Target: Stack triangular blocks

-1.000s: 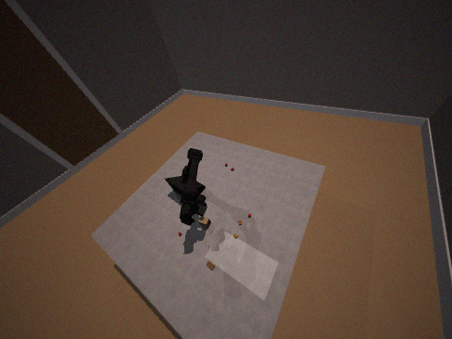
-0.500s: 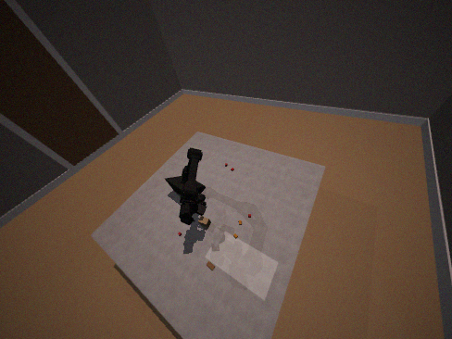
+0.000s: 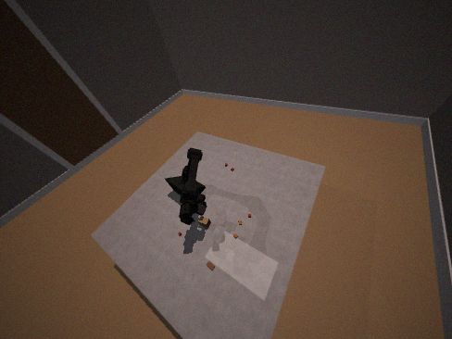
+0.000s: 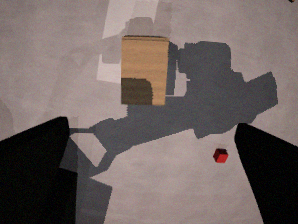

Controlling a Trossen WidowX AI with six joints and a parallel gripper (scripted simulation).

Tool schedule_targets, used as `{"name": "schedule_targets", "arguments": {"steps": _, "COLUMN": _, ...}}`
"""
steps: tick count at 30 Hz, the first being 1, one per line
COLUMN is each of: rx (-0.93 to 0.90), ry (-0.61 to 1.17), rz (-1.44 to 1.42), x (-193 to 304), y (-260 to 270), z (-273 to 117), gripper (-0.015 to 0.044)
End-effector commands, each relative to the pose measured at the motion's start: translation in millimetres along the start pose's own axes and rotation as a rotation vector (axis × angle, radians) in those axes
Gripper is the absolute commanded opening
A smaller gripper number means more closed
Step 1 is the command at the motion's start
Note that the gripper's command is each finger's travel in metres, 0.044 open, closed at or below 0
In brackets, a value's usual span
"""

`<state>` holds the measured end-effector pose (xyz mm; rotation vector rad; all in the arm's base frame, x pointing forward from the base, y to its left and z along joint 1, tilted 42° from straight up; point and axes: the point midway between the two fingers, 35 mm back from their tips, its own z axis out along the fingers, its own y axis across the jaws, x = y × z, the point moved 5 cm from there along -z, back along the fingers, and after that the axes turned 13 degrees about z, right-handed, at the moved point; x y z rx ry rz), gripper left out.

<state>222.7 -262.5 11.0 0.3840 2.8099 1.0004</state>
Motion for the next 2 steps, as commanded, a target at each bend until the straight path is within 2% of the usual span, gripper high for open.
{"name": "schedule_targets", "arguments": {"steps": 1, "rx": -0.002, "ry": 0.001, "rz": 0.005, "x": 0.3, "y": -0.5, "z": 1.1, "gripper": 0.0440}}
{"name": "schedule_targets", "arguments": {"steps": 2, "rx": -0.002, "ry": 0.001, "rz": 0.005, "x": 0.3, "y": -0.5, "z": 1.1, "gripper": 0.0440}}
